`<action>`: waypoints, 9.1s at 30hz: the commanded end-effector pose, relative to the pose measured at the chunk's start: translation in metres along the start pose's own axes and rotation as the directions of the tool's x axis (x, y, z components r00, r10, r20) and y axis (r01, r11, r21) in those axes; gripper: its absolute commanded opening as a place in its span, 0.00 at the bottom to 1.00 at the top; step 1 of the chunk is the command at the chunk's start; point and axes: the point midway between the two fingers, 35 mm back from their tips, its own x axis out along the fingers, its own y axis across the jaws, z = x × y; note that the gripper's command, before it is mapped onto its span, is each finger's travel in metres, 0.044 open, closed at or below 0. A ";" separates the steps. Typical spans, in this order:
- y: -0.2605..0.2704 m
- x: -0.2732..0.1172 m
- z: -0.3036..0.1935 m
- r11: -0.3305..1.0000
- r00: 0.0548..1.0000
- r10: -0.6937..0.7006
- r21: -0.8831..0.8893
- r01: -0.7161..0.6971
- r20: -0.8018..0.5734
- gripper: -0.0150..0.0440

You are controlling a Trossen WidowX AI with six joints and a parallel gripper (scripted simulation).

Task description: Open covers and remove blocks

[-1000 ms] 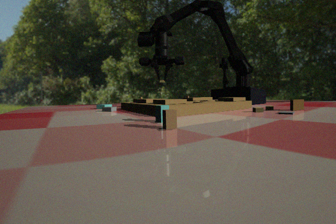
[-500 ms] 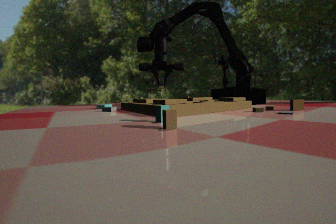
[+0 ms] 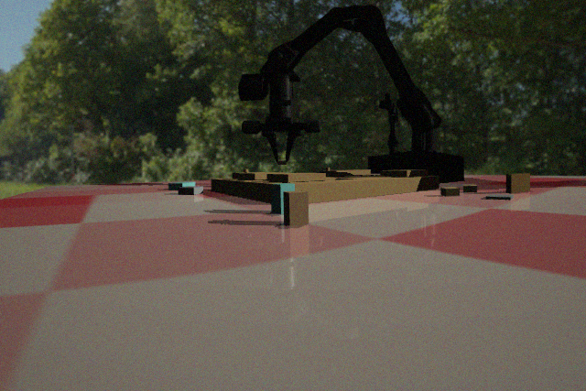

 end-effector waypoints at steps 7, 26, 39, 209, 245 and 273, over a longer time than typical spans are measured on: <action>-0.003 0.019 0.001 1.000 1.000 -0.006 -0.005 0.006 0.005 0.39; -0.007 0.049 0.000 1.000 1.000 -0.007 -0.005 0.007 0.005 0.39; -0.005 0.047 0.000 1.000 1.000 -0.003 0.000 0.003 0.000 0.79; -0.100 0.031 -0.291 -0.373 1.000 -0.016 -0.927 -0.030 -0.026 0.25; -0.099 0.028 -0.292 -0.371 1.000 -0.011 -0.928 -0.030 -0.027 0.25; -0.099 -0.027 -0.294 -0.370 1.000 -0.016 -0.928 -0.031 -0.027 0.50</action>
